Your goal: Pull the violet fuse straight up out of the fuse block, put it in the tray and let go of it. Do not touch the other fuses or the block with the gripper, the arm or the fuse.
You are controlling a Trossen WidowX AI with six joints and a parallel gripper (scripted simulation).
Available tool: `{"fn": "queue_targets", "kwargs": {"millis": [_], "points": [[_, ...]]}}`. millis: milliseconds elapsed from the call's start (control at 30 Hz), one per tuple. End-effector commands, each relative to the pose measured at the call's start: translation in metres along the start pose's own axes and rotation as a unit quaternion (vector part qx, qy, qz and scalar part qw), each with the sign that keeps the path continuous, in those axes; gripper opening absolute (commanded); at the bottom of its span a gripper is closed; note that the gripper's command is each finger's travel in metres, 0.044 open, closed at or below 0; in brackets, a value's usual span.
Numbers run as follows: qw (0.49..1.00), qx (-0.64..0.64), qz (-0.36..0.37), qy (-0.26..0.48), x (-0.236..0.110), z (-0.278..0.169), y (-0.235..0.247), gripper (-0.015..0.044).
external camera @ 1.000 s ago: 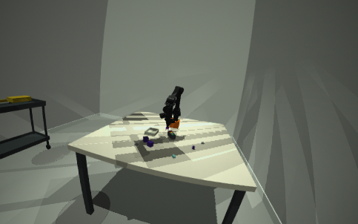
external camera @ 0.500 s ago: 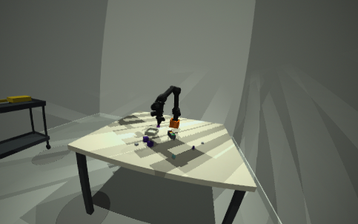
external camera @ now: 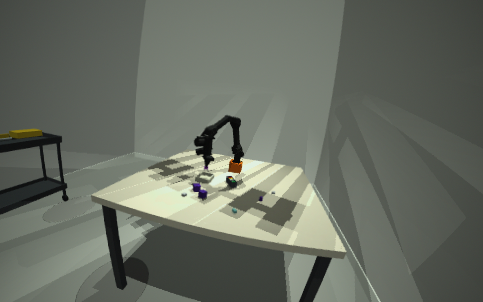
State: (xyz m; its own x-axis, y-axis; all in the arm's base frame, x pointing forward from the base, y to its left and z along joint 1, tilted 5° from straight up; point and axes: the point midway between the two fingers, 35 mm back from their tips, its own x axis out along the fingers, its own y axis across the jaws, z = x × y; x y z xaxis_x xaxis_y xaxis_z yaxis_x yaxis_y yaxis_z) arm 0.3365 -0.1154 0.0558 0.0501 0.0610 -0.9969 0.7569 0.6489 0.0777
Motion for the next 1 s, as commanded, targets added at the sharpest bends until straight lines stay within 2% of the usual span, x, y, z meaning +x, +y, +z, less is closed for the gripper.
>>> {"fn": "queue_targets", "kwargs": {"millis": [0,800,967], "points": [[1.000,-0.003,0.002,0.001,0.005,0.001,0.000,0.0000],[1.000,-0.003,0.002,0.001,0.040,0.001,0.000,0.0000],[1.000,-0.004,0.001,0.000,0.036,0.001,-0.001,0.0131]]}}
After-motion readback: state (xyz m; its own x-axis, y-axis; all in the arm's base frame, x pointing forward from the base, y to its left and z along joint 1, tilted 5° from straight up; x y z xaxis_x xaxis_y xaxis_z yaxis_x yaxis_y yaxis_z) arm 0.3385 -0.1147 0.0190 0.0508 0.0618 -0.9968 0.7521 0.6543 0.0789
